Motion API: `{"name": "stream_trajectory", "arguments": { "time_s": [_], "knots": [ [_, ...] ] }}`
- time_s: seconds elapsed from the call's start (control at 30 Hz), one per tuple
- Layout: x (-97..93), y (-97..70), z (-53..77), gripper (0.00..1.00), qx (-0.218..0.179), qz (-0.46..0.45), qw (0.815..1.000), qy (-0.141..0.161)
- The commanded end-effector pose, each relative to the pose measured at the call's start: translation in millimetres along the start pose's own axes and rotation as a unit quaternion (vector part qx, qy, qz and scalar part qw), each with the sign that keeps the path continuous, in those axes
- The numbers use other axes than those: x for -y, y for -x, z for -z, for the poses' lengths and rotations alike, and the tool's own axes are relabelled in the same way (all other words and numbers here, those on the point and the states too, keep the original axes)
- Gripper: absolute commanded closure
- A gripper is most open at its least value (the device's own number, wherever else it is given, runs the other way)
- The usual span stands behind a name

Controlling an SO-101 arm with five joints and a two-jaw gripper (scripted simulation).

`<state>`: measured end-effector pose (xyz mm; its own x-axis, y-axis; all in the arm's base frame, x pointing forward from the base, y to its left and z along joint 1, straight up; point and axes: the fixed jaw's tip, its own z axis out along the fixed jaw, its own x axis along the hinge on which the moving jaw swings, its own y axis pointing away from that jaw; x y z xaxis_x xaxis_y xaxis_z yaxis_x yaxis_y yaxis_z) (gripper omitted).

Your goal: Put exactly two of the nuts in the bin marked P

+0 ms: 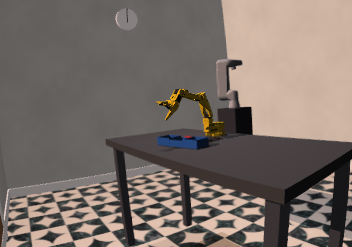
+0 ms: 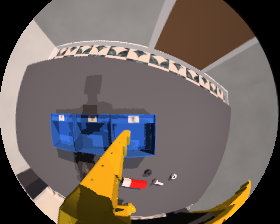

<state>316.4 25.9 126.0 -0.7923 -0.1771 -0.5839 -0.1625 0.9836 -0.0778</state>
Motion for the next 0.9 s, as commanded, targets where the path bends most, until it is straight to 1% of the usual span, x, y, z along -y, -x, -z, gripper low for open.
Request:
{"name": "stream_trajectory", "arguments": {
  "time_s": [0.0,0.17,0.33,0.4,0.57,0.7,0.87],
  "knots": [
    [-1.1,10.7,9.7,0.0,0.027,0.007,1.0,-0.001],
    [-1.6,6.9,3.6,0.0,0.015,0.007,1.0,0.001],
    [-2.9,-2.4,-9.7,0.0,-0.013,0.007,1.0,0.004],
    [-2.9,-2.4,-9.7,0.0,-0.013,0.007,1.0,0.004],
    [-4.5,-14.5,-25.0,0.0,-0.046,0.007,0.999,0.009],
    [-5.5,-22.7,-34.4,0.0,-0.068,0.007,0.998,0.012],
    [-6.2,-27.6,-39.6,0.0,-0.08,0.007,0.997,0.013]
  ]
}}
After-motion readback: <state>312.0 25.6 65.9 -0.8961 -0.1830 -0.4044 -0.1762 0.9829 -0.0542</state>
